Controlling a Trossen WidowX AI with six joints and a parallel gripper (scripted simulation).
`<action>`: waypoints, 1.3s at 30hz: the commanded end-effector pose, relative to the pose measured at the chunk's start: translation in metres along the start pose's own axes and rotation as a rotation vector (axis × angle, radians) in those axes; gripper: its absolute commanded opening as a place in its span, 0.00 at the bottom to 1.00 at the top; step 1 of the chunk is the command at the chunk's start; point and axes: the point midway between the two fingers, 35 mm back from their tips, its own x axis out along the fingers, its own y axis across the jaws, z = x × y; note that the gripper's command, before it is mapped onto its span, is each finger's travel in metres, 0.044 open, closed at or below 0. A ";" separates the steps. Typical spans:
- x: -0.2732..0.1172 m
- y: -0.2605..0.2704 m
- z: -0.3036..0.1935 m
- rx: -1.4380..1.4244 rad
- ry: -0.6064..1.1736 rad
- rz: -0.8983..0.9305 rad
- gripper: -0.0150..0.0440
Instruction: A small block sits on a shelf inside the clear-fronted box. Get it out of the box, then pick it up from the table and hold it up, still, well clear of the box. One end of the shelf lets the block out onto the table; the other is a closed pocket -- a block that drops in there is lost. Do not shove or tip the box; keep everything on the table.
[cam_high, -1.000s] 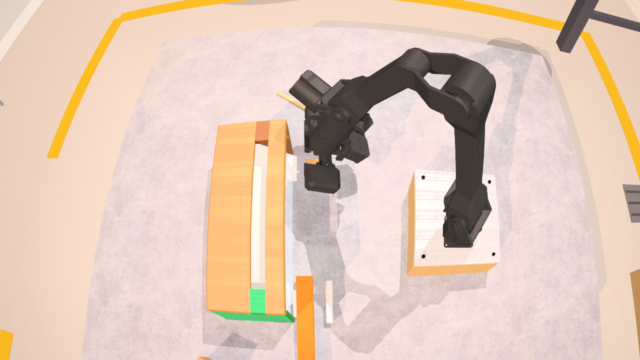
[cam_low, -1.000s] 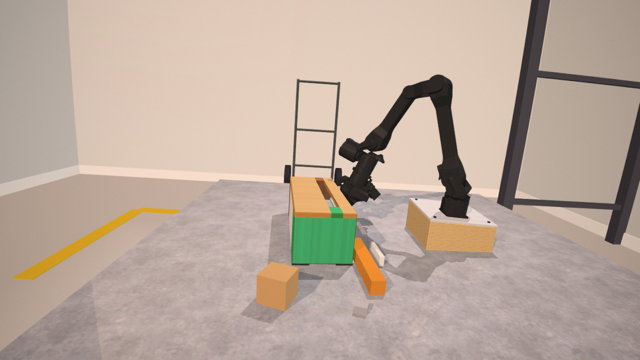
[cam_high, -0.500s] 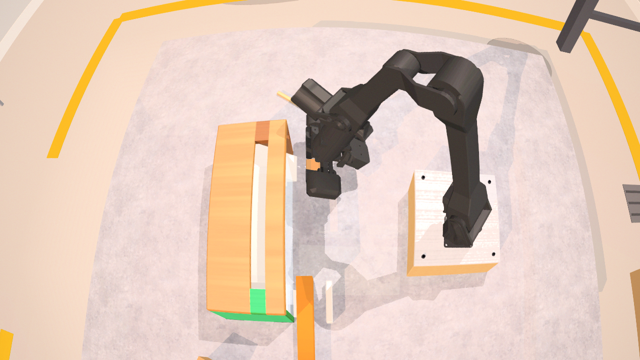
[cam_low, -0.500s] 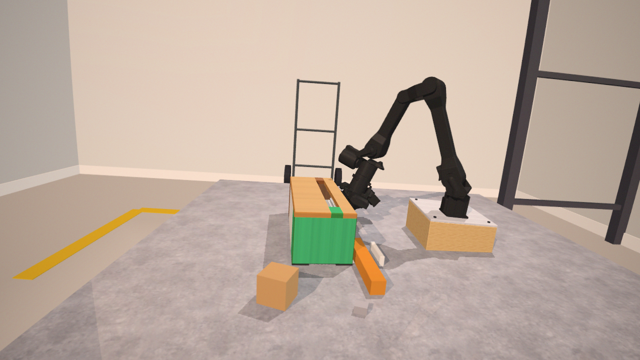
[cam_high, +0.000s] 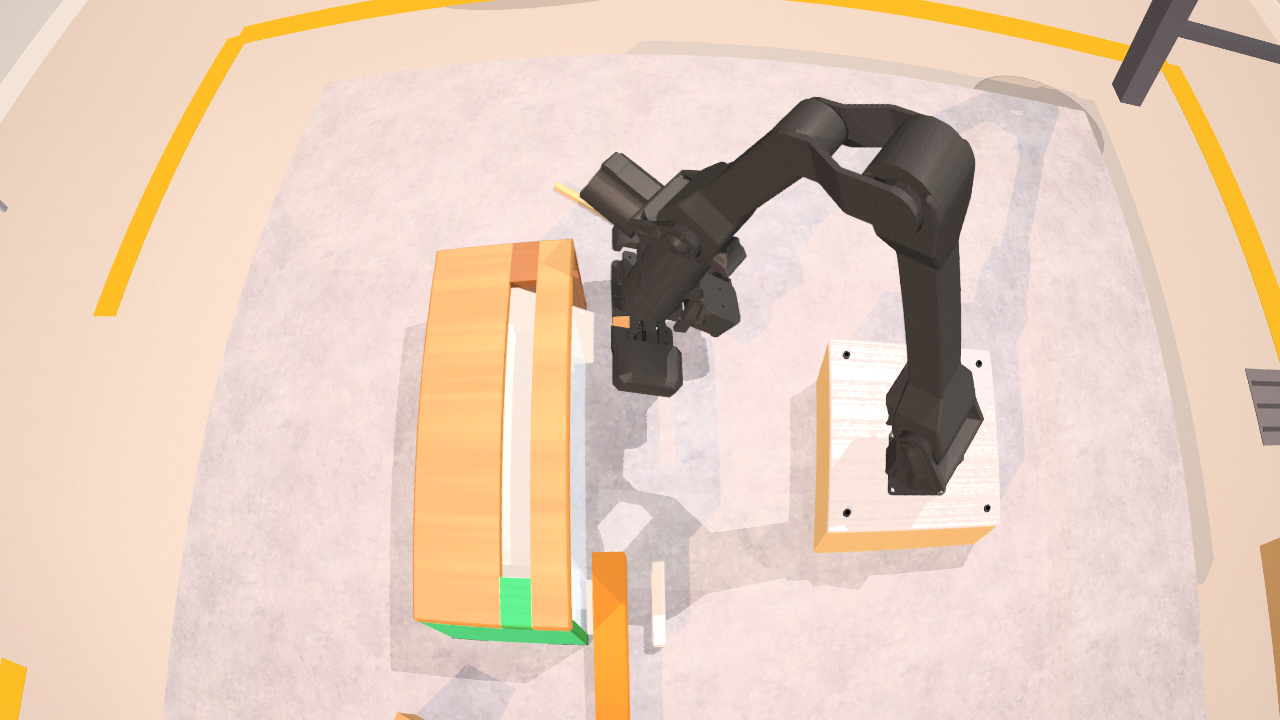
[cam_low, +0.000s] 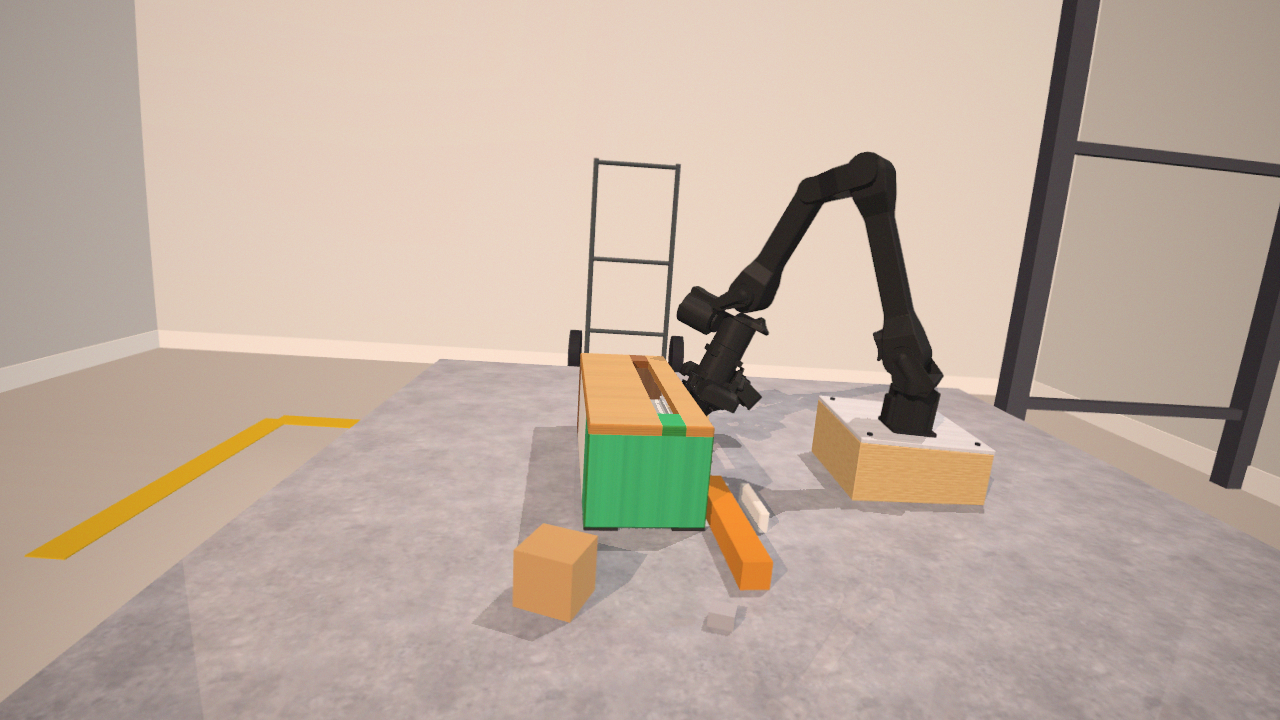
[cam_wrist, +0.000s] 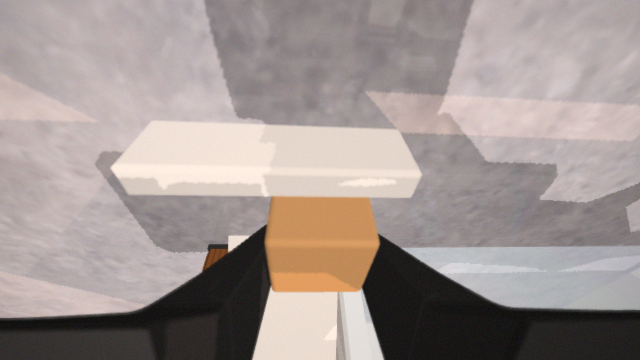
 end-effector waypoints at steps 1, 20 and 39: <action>-0.019 0.003 -0.011 -0.005 0.008 0.016 0.25; -0.083 -0.006 -0.022 0.138 0.009 0.089 0.25; -0.146 -0.027 -0.009 0.434 0.057 0.232 0.25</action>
